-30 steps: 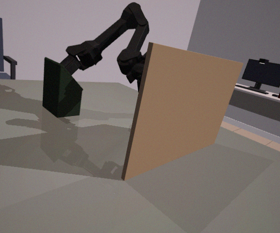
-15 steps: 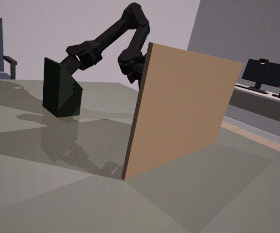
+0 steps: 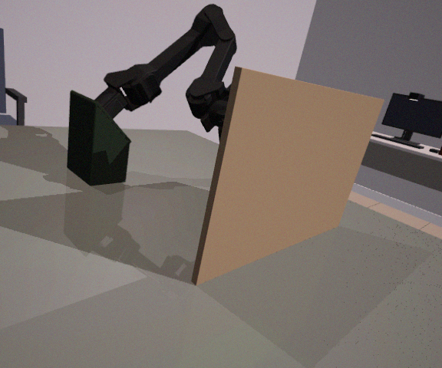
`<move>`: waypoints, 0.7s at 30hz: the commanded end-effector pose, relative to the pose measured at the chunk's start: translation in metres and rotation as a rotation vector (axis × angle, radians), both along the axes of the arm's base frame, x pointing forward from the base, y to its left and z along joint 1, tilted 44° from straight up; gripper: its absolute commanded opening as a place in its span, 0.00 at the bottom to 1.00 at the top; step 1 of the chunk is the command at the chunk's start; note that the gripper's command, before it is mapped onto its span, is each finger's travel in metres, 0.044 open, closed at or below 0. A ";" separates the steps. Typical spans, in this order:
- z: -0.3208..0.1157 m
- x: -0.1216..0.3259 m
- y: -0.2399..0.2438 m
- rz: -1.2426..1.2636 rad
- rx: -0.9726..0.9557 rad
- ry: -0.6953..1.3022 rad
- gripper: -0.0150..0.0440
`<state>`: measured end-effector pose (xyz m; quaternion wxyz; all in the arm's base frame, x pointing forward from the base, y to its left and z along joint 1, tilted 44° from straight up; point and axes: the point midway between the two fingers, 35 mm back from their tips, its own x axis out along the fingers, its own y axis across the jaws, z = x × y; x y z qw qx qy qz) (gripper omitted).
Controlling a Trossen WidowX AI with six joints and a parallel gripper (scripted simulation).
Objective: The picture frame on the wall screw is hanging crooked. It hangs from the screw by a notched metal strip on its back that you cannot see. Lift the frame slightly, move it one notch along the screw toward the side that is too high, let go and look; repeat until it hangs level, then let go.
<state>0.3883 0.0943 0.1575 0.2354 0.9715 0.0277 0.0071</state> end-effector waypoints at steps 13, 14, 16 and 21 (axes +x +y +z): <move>0.000 0.000 0.001 0.004 -0.002 0.001 0.36; 0.000 0.000 0.001 0.004 -0.002 0.001 0.35; 0.000 0.000 0.001 0.004 -0.002 0.001 0.33; 0.000 0.000 0.001 0.004 -0.002 0.001 0.25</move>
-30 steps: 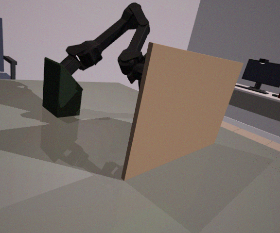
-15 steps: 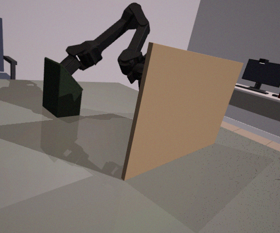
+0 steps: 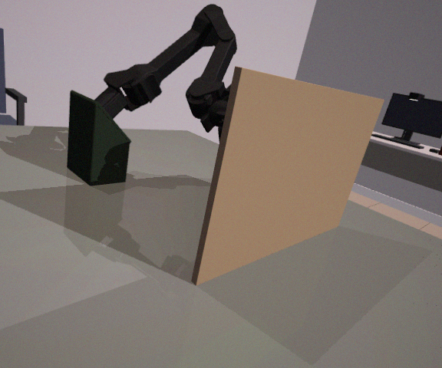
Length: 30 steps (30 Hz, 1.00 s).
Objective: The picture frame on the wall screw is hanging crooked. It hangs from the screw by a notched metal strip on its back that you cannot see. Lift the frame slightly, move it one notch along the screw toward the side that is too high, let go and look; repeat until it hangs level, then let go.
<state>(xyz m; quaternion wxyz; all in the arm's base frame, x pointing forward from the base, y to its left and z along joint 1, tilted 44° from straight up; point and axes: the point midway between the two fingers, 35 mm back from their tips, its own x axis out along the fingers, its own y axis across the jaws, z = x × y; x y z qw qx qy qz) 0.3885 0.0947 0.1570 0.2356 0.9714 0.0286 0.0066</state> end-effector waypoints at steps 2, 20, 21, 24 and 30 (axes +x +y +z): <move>0.000 0.000 0.001 0.002 -0.001 0.000 0.25; 0.002 0.000 -0.003 0.002 -0.001 0.000 0.25; 0.002 0.000 -0.004 0.002 -0.001 0.000 0.25; 0.002 0.000 -0.005 0.002 -0.001 0.000 0.25; 0.003 0.000 -0.006 0.002 -0.002 0.000 0.25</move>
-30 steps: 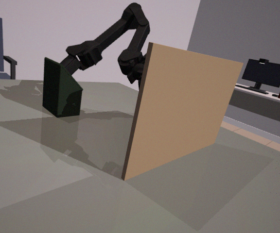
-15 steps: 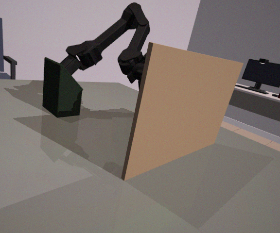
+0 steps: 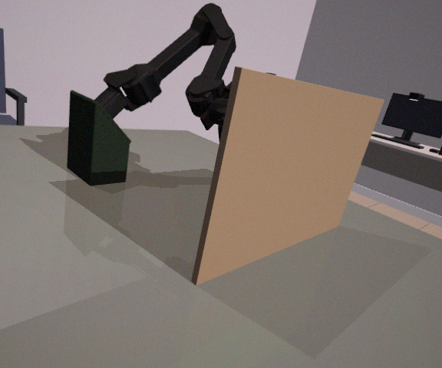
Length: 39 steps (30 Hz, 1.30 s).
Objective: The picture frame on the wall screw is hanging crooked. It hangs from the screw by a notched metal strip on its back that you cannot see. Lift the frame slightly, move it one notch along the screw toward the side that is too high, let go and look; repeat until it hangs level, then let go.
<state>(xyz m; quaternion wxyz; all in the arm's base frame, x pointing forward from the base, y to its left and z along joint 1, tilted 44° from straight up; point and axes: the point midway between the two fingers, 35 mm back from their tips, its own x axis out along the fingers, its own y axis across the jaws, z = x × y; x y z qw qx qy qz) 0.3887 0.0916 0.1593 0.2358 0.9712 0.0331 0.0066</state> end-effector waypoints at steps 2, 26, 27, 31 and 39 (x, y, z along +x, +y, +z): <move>0.001 0.000 -0.003 -0.007 -0.001 -0.002 0.25; 0.002 0.000 -0.003 -0.007 -0.001 -0.002 0.25; 0.002 0.000 -0.003 -0.007 -0.001 -0.002 0.25; 0.002 0.000 -0.002 -0.007 -0.001 -0.002 0.25; 0.003 0.000 -0.002 -0.007 -0.001 -0.002 0.25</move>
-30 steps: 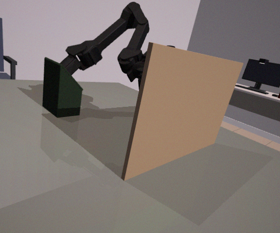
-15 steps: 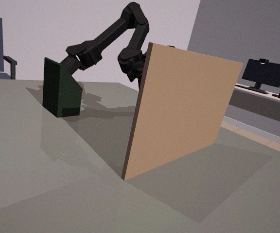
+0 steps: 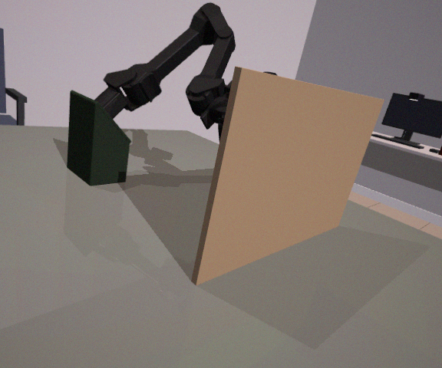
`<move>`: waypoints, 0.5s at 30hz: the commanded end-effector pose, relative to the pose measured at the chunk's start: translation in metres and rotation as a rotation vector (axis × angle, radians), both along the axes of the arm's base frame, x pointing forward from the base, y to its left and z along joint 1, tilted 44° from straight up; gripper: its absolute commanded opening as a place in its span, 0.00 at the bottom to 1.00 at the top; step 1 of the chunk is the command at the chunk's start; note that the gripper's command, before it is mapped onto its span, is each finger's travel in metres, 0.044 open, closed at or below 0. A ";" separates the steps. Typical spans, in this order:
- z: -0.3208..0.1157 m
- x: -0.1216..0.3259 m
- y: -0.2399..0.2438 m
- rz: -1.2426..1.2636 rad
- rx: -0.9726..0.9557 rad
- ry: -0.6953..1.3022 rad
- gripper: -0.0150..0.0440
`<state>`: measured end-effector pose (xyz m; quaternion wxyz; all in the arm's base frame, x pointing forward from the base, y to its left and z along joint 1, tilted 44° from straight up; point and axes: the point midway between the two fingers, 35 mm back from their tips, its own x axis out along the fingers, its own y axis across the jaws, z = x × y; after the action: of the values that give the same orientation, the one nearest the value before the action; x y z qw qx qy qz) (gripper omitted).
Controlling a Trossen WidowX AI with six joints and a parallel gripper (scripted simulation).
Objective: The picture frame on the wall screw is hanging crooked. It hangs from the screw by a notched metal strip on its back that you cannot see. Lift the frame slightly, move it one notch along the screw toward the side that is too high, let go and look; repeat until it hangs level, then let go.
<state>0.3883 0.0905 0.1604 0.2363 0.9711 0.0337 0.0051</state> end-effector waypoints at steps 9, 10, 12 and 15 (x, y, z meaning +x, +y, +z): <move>0.004 0.001 0.000 -0.007 0.000 -0.005 0.25; 0.004 0.001 0.000 -0.007 0.000 -0.005 0.25; 0.005 0.001 0.000 -0.007 0.000 -0.005 0.25; 0.007 0.001 0.000 -0.007 0.000 -0.005 0.25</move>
<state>0.3880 0.0913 0.1616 0.2374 0.9708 0.0342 0.0016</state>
